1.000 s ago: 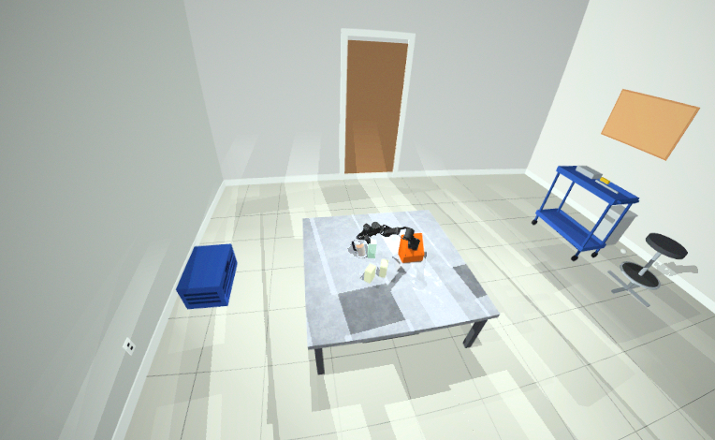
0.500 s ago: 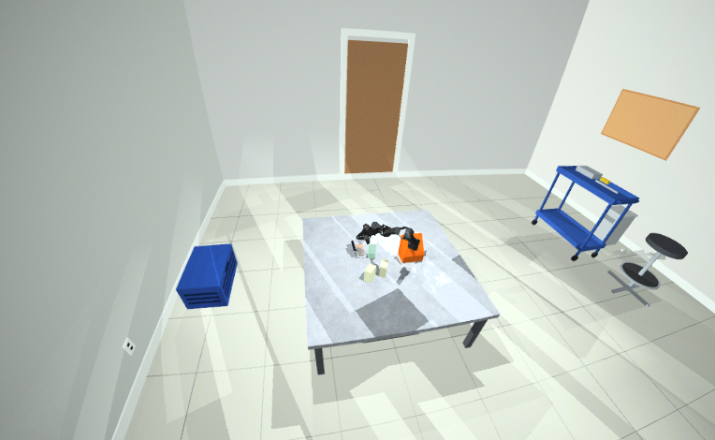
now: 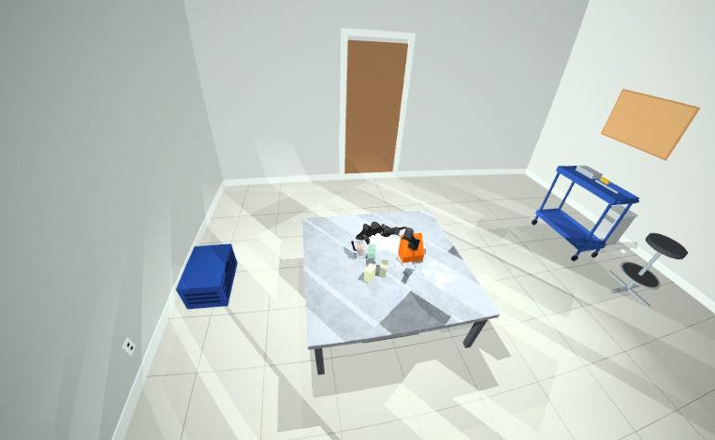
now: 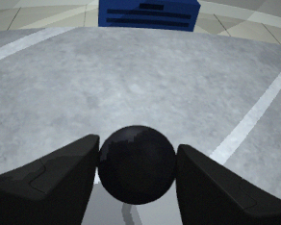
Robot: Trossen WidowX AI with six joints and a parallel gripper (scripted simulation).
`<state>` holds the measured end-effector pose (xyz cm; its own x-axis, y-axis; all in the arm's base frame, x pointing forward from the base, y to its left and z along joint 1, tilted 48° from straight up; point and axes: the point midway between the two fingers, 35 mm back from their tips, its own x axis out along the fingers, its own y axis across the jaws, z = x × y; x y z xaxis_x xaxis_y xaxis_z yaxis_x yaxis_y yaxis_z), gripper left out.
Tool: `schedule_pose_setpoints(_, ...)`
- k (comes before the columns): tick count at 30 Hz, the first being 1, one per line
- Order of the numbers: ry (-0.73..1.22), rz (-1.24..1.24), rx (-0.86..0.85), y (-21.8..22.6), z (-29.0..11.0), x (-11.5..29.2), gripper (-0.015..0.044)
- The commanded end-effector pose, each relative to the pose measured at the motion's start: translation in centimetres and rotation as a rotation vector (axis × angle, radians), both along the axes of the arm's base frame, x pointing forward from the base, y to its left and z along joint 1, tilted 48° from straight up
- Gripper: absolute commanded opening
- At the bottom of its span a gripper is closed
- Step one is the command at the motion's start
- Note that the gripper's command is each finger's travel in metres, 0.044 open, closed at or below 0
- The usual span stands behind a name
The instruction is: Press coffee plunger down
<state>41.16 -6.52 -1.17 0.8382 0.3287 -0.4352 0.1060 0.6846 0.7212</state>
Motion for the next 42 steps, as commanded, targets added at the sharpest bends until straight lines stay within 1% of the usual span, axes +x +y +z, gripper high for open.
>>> schedule_pose_setpoints(1,0.015,0.011,0.011,0.49,-0.44,-0.06,0.0123)
schedule_pose_setpoints(42,0.014,0.011,0.011,0.43,-0.49,0.44,0.0123)
